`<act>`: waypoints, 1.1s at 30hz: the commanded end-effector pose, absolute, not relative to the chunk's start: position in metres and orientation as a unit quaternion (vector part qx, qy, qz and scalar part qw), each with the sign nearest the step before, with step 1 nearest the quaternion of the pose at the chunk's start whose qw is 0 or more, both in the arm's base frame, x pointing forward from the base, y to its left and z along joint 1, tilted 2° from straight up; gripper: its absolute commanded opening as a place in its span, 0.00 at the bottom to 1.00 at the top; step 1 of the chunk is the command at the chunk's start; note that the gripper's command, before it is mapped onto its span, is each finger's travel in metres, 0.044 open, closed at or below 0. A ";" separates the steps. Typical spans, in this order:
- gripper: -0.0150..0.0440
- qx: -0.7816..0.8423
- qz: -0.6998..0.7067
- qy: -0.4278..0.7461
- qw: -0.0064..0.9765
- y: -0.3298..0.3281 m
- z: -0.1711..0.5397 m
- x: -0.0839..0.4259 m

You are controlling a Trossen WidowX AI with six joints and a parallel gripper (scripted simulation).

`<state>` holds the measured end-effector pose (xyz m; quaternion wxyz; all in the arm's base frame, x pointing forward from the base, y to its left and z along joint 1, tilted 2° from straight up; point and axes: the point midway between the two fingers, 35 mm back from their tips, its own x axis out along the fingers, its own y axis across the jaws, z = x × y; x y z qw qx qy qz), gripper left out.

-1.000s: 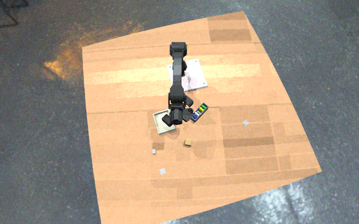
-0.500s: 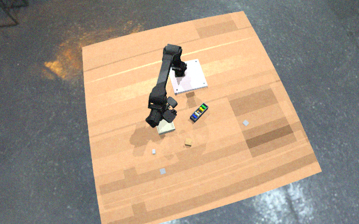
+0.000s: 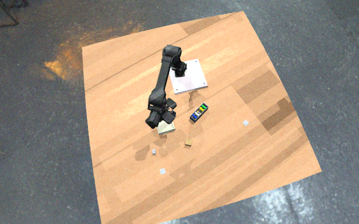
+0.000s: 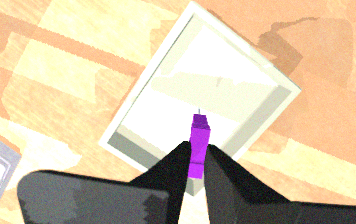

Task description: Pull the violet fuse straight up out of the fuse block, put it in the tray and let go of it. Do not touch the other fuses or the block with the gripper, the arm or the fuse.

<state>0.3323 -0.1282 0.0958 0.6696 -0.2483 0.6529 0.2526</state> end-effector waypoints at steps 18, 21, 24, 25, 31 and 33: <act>0.43 -0.248 0.253 0.653 0.669 -0.128 0.074 0.332; 0.57 -0.248 0.253 0.653 0.669 -0.128 0.074 0.332; 0.70 -0.248 0.253 0.653 0.669 -0.128 0.074 0.332; 0.74 -0.248 0.253 0.653 0.669 -0.128 0.074 0.332; 0.81 -0.249 0.254 0.654 0.668 -0.129 0.109 0.332; 0.81 -0.249 0.254 0.654 0.668 -0.129 0.111 0.331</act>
